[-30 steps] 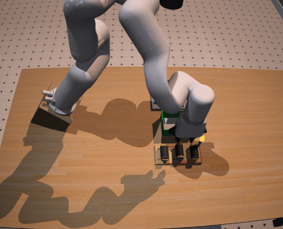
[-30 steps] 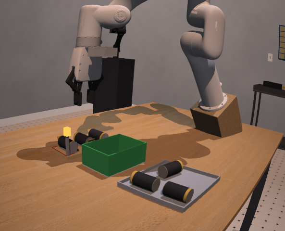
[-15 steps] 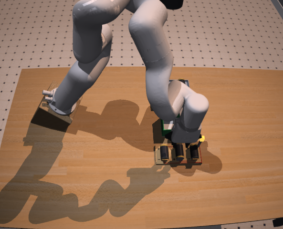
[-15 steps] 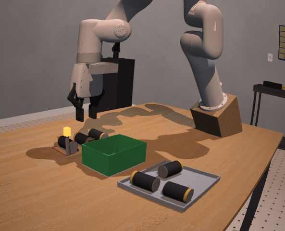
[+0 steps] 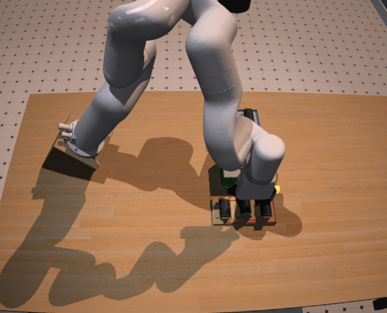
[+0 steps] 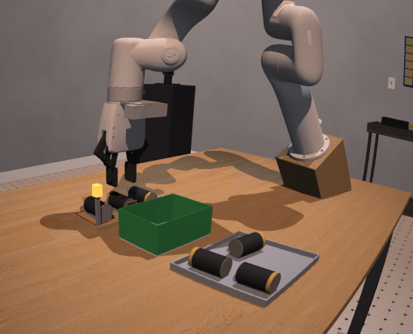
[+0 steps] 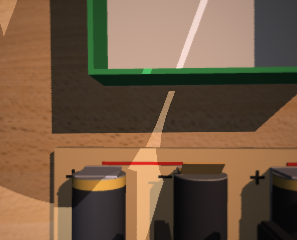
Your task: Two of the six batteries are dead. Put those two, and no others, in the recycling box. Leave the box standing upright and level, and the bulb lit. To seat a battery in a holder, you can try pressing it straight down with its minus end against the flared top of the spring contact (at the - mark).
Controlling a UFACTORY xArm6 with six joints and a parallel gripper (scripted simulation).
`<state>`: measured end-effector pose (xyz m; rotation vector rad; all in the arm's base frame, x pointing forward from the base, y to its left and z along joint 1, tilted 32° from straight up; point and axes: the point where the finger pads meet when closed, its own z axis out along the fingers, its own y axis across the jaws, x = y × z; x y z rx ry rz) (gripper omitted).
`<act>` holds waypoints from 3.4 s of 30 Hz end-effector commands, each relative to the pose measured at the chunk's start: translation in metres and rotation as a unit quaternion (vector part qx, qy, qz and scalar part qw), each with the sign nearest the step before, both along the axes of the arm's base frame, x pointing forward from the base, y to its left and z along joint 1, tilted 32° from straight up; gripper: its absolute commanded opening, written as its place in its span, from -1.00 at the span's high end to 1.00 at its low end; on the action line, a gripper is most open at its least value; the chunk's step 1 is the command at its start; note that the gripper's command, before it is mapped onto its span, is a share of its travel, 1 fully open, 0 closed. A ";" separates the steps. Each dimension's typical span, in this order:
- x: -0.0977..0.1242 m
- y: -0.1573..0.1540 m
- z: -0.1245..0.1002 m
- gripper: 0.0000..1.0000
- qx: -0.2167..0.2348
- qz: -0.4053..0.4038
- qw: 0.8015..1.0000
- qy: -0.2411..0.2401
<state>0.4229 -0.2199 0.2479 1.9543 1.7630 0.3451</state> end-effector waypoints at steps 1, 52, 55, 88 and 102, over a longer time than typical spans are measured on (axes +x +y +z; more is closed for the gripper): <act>0.001 0.000 0.002 -0.01 -0.001 0.000 1.000 -0.001; 0.024 -0.009 -0.036 -0.01 -0.001 0.000 1.000 -0.001; 0.024 -0.009 -0.036 0.44 -0.001 0.000 1.000 -0.001; 0.023 -0.009 -0.035 0.44 -0.001 0.000 1.000 -0.001; 0.002 -0.001 0.002 0.44 -0.001 0.000 1.000 -0.001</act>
